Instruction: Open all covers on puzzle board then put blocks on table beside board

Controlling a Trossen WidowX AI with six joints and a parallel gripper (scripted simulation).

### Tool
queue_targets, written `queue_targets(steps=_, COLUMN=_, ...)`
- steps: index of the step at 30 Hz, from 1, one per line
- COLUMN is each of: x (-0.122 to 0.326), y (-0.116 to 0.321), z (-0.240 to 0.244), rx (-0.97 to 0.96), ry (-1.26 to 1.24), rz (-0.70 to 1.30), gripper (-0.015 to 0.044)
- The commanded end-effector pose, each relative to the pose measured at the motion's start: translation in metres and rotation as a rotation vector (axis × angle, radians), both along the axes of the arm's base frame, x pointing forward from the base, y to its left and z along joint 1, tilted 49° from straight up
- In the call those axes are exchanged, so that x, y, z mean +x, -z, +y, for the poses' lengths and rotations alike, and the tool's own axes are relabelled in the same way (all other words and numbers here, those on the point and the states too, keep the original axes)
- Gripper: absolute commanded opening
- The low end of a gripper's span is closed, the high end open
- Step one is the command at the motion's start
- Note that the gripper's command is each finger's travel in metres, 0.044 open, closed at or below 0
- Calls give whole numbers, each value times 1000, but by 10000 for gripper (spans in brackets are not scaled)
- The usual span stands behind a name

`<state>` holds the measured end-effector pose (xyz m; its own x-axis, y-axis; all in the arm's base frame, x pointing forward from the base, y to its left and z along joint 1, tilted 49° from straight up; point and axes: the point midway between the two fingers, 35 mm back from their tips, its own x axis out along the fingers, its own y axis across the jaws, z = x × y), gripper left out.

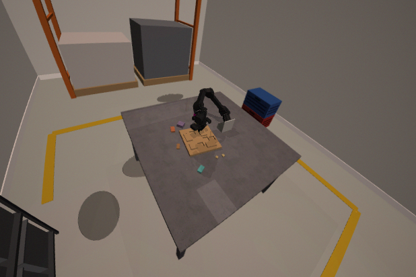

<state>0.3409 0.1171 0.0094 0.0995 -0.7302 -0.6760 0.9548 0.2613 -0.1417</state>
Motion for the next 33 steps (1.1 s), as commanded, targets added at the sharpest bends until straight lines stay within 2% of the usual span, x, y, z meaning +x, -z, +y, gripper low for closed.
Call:
queue_targets(steps=1, x=-4, y=-15, z=-12, rx=-6, ry=-2, rz=10, gripper=80)
queue_targets(steps=33, x=-51, y=-101, z=-89, rx=-6, ry=-4, rz=14, gripper=80)
